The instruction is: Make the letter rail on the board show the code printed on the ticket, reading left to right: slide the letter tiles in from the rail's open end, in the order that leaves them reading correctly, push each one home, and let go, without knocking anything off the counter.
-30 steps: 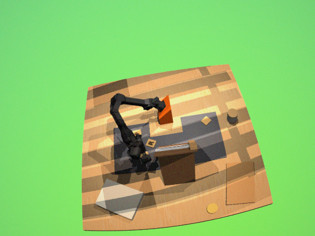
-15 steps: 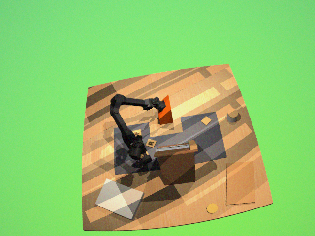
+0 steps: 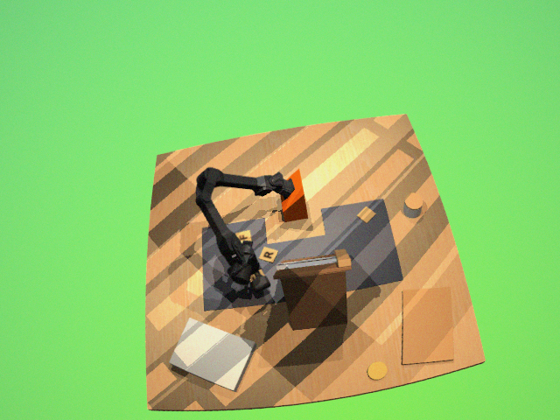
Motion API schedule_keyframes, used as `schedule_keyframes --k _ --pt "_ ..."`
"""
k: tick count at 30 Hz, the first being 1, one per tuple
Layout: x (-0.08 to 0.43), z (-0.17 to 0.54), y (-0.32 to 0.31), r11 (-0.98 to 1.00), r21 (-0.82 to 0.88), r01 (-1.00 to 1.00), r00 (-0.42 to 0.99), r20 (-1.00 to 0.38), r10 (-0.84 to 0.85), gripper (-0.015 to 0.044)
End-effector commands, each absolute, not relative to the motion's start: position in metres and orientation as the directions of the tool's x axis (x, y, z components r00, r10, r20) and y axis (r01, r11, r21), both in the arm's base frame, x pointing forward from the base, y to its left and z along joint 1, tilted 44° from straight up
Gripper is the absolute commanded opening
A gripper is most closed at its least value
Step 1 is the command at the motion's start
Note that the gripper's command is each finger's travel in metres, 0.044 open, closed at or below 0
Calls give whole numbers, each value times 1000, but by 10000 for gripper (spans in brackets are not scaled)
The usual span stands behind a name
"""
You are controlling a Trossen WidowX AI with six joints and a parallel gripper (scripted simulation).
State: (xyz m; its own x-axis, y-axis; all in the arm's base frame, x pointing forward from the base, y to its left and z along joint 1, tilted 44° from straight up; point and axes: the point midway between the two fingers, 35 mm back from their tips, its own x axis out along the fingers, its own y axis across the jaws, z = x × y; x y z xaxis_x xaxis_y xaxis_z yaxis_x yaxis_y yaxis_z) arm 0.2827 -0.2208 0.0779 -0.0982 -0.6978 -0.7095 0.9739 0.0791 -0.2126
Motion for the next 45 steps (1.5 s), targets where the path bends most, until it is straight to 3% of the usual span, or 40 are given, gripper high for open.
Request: schedule_keyframes --k 1,14,15,27,36,45 --pt "282 76 -220 86 -217 972 -98 -714 -694 340" --pt "282 76 -220 86 -217 972 -98 -714 -694 340" --pt "283 77 -221 83 -214 973 -98 -712 -696 314" --pt "282 76 -220 86 -217 972 -98 -714 -694 234" --pt "282 81 -216 86 -217 972 -98 -714 -693 0" --pt "281 83 -212 86 -217 972 -98 -714 -693 0"
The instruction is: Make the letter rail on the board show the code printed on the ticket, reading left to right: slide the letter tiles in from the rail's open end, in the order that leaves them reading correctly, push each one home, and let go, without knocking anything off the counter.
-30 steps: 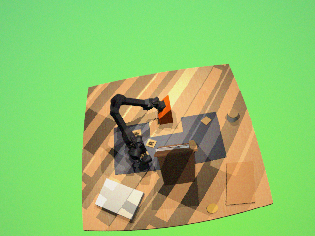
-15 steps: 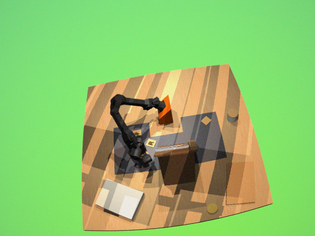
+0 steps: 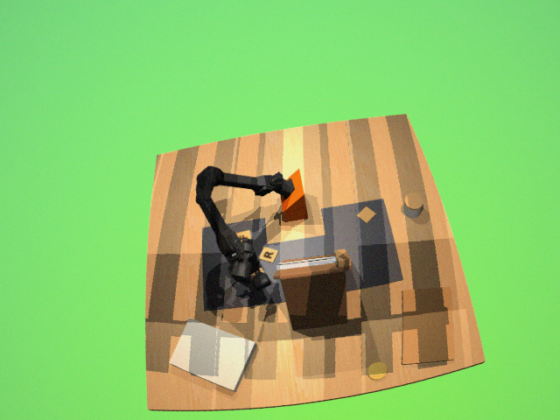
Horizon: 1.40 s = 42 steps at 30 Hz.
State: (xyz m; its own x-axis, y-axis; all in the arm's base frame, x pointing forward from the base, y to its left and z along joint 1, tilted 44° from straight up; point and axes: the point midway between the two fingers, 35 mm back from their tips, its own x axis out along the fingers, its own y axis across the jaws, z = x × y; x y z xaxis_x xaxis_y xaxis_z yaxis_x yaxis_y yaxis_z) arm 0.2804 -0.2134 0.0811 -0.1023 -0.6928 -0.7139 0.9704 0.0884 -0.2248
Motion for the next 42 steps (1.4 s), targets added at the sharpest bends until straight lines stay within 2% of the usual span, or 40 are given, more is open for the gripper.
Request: schedule_keyframes --k 1,42 --pt "281 84 -211 86 -217 972 -98 -714 -693 0" --pt "279 92 -191 86 -217 972 -98 -715 -692 0"
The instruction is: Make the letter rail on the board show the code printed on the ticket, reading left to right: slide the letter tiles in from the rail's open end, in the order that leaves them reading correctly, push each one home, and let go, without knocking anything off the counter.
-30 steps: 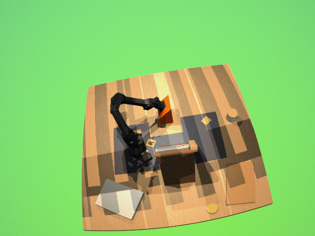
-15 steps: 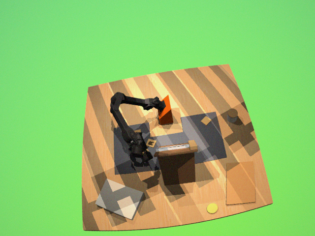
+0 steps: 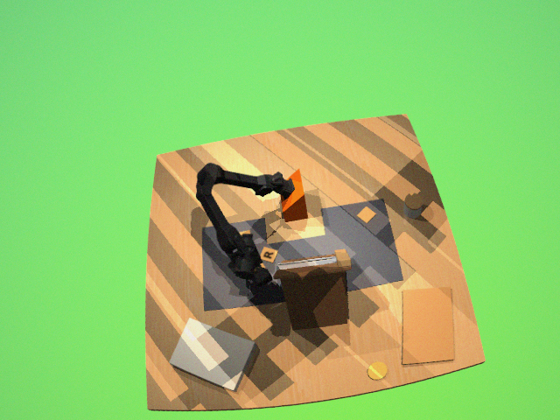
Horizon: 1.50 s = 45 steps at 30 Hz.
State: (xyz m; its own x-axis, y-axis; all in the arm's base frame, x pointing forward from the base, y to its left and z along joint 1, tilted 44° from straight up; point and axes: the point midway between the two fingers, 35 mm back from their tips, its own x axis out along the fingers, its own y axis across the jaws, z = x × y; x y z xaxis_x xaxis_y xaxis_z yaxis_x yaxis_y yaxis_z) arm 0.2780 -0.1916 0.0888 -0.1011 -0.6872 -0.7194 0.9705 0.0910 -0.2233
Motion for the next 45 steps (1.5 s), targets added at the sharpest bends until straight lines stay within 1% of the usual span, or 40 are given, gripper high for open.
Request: schedule_keyframes --k 1,4,10,20,23,35,45 --pt "278 89 -192 93 -223 970 -99 -720 -687 0" --pt "280 91 -191 129 -223 966 -74 -723 -687 0" --pt "287 99 -190 270 -221 937 27 -725 -688 0" --pt "305 119 -186 501 -199 842 236 -699 -675 0" --pt "304 138 -185 537 -235 810 261 -676 -689 0" --pt "315 151 -161 720 -362 592 447 -596 -668 0" --pt "320 166 -136 769 -524 367 607 -491 -625 0"
